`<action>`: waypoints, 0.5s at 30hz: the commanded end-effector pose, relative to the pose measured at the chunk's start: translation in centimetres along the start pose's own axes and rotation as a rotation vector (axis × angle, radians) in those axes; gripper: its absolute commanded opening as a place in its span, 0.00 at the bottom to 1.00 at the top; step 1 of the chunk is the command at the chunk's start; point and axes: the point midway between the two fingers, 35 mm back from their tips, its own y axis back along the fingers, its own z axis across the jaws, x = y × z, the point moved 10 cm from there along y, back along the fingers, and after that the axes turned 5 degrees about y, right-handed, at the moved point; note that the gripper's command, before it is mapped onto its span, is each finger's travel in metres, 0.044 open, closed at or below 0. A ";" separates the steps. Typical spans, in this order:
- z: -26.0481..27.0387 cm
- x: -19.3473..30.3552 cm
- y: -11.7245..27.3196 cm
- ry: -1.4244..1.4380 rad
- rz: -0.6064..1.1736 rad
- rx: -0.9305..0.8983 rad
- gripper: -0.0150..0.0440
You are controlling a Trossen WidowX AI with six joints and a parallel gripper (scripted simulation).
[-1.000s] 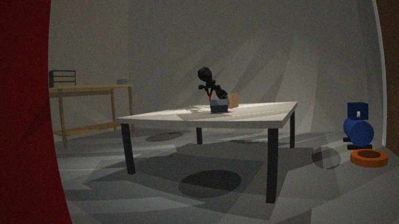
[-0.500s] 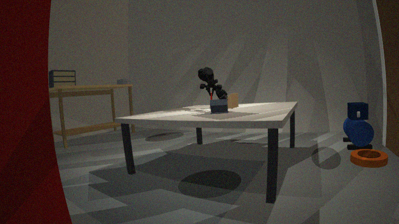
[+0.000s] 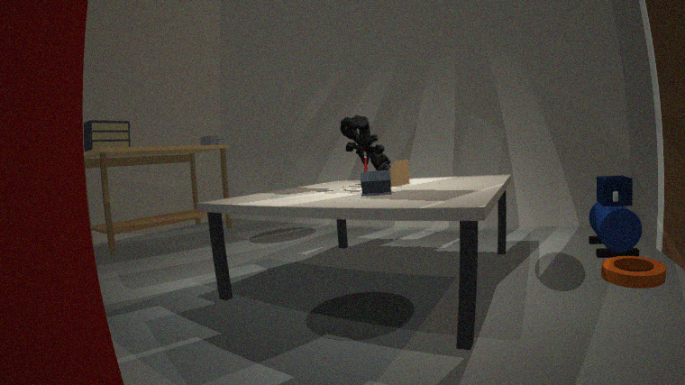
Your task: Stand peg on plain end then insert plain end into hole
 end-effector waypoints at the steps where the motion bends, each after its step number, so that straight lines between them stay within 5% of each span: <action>1: 0.4 -0.6 -0.2 0.022 -0.026 0.008 0.25; 15: 1.3 -2.3 -0.4 0.074 -0.107 0.048 0.25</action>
